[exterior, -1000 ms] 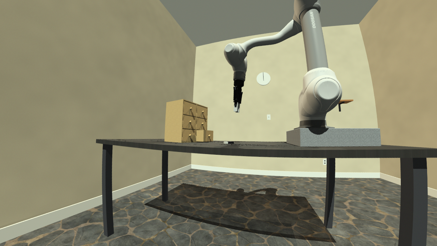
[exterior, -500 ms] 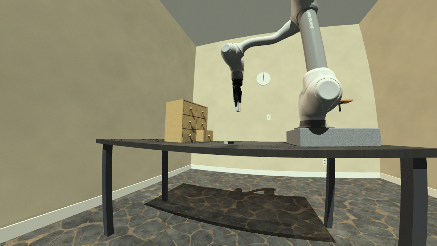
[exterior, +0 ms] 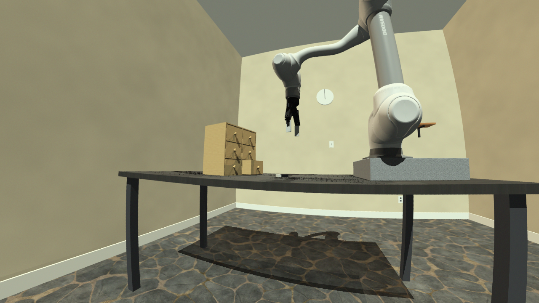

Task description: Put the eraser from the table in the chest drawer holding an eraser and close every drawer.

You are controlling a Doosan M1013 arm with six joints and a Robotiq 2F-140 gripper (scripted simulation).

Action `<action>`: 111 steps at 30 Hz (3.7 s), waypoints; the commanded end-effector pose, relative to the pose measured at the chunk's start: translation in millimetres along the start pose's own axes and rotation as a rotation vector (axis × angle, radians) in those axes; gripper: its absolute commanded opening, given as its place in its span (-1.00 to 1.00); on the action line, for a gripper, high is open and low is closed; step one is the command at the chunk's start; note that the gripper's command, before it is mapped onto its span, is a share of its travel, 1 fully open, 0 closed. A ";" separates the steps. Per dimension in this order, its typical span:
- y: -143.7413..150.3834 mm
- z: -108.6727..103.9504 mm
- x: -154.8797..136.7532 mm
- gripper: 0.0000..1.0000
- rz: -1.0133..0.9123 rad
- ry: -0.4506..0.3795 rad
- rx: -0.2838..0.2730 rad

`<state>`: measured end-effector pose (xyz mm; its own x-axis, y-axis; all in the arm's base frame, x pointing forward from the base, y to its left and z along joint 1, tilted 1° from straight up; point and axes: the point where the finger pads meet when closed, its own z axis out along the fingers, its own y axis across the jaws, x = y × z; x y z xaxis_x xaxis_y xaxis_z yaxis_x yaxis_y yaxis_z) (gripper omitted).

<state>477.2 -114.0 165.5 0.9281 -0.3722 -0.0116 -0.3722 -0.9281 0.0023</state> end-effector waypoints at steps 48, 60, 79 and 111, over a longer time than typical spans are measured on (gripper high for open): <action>2.5 94.2 239.4 1.00 -0.013 0.424 -0.033; 2.4 102.3 247.6 1.00 -0.014 0.462 -0.035; 2.4 102.3 247.6 1.00 -0.014 0.462 -0.035; 2.4 102.3 247.6 1.00 -0.014 0.462 -0.035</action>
<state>705.7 -210.5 63.7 0.8421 -0.3177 0.4357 -0.3700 -0.9282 0.0383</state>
